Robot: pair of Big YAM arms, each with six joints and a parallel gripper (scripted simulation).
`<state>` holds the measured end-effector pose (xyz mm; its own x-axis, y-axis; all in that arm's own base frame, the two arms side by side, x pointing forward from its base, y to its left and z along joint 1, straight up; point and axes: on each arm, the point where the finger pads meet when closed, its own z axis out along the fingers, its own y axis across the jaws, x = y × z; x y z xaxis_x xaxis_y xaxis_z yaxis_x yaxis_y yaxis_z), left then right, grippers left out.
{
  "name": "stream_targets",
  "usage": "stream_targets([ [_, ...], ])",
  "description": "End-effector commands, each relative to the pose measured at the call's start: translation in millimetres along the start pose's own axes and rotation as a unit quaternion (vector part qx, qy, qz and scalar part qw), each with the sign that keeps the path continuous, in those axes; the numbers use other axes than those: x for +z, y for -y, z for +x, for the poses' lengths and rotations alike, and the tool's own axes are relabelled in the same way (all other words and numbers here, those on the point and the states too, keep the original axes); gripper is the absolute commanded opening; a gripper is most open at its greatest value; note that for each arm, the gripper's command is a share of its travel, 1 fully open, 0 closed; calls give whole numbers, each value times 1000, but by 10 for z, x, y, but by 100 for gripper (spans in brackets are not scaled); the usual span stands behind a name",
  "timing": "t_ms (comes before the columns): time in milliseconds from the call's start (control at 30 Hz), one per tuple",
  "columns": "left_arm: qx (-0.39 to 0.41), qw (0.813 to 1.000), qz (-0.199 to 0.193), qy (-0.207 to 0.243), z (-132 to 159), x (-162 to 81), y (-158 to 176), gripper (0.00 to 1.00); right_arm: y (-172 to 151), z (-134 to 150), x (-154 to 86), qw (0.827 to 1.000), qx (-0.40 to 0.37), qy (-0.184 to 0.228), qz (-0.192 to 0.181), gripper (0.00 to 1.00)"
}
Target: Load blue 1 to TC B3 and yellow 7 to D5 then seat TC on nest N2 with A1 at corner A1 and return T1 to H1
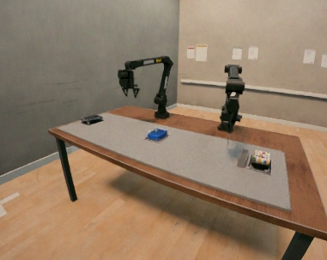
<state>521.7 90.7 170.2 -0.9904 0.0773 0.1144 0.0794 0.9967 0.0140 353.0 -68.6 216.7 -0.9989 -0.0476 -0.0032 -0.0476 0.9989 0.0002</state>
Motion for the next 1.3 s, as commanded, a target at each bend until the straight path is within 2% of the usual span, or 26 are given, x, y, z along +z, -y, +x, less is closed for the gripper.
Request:
stream_targets([
  [0, -1, 1000, -5, 19, -149, -196, -181, 7, 13, -85, -121, 1000, 7, 16, 4, 100],
  [1267, -1, 1000, -6, 18, -189, -198, -758, 7, 13, -85, -121, 1000, 7, 16, 4, 100],
])
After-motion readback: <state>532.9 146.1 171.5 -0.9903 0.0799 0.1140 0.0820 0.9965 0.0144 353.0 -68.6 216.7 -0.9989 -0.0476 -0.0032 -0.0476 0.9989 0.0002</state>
